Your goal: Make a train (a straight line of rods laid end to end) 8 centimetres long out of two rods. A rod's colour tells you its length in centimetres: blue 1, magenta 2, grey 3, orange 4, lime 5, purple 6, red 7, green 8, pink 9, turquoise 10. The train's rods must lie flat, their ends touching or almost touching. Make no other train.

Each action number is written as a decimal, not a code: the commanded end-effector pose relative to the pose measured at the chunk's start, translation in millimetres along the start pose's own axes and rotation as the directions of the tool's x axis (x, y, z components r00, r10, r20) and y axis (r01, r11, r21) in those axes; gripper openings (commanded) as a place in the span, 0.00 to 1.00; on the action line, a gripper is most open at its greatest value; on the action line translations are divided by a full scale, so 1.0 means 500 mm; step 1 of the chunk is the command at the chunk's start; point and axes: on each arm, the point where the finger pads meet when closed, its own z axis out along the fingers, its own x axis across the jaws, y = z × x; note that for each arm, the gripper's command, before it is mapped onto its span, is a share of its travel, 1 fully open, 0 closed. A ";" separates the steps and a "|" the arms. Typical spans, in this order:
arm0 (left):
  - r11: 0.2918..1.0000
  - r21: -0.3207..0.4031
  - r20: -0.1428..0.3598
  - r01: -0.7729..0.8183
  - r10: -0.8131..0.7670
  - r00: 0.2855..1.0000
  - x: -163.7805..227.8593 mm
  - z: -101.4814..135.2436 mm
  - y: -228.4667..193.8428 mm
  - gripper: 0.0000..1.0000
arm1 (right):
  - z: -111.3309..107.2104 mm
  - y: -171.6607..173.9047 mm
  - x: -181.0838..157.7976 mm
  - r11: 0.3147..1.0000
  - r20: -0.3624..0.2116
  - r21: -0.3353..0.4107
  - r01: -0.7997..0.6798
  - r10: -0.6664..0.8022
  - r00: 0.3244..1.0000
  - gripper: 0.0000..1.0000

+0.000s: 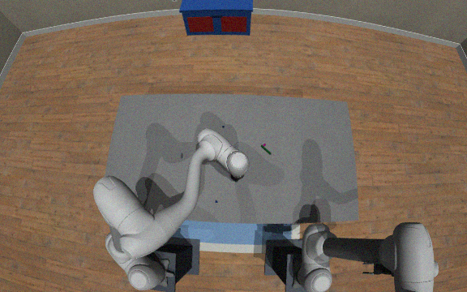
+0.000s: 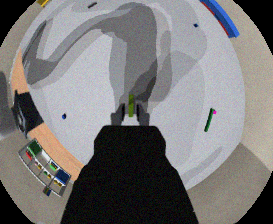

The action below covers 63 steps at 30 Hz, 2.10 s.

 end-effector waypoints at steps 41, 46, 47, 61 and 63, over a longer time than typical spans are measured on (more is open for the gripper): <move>1.000 0.000 -0.001 0.000 0.000 1.000 0.001 0.028 0.000 0.54 | -0.001 0.000 0.000 1.000 0.000 -0.001 0.000 0.000 1.000 1.00; 1.000 0.000 -0.001 0.000 0.000 1.000 0.001 0.034 0.000 0.54 | -0.001 0.000 0.000 1.000 0.000 -0.001 0.000 0.000 1.000 1.00; 1.000 0.000 -0.001 0.000 0.000 1.000 0.001 0.036 0.000 0.54 | -0.001 0.000 0.000 1.000 0.000 -0.001 0.000 0.000 1.000 1.00; 1.000 0.000 -0.001 0.000 0.000 1.000 0.001 0.053 0.000 0.54 | -0.001 0.000 0.000 1.000 0.000 -0.001 0.000 0.000 1.000 1.00; 1.000 0.000 -0.001 0.000 0.000 1.000 0.001 0.054 0.000 0.54 | -0.001 0.000 0.000 1.000 0.000 -0.001 0.000 0.000 1.000 1.00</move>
